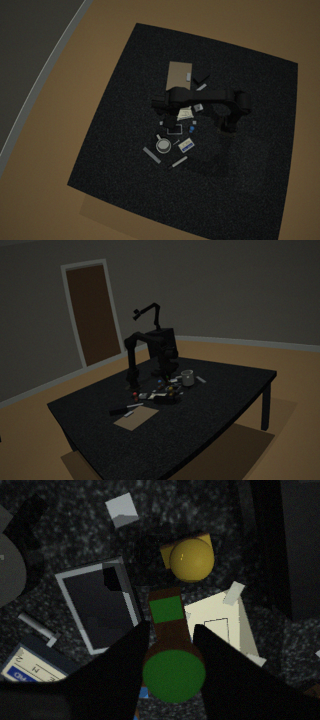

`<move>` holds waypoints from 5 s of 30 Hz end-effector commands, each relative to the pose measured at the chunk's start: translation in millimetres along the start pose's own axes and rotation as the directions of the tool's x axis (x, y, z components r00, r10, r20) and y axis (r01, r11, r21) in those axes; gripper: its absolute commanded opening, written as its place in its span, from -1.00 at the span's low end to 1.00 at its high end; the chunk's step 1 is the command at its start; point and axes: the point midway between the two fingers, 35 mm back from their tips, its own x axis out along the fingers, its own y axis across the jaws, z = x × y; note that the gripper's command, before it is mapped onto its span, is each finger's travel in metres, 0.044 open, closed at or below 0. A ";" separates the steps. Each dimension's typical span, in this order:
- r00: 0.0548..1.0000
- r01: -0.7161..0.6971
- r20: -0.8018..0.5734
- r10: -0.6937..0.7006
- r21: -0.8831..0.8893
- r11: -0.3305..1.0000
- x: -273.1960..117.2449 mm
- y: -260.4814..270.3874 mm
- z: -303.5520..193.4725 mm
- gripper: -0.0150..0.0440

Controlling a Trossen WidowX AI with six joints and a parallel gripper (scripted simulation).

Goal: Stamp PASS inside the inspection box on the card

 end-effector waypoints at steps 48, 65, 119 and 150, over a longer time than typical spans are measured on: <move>1.000 -0.003 -0.001 0.003 0.002 1.000 23.8 62.1 -31.2 -0.49; 1.000 -0.004 0.000 0.004 0.001 1.000 34.9 61.9 -31.3 -0.49; 1.000 -0.005 0.002 0.004 0.006 1.000 57.1 61.0 -32.5 -0.49; 1.000 -0.004 0.002 0.004 0.006 1.000 59.1 61.0 -32.5 -0.49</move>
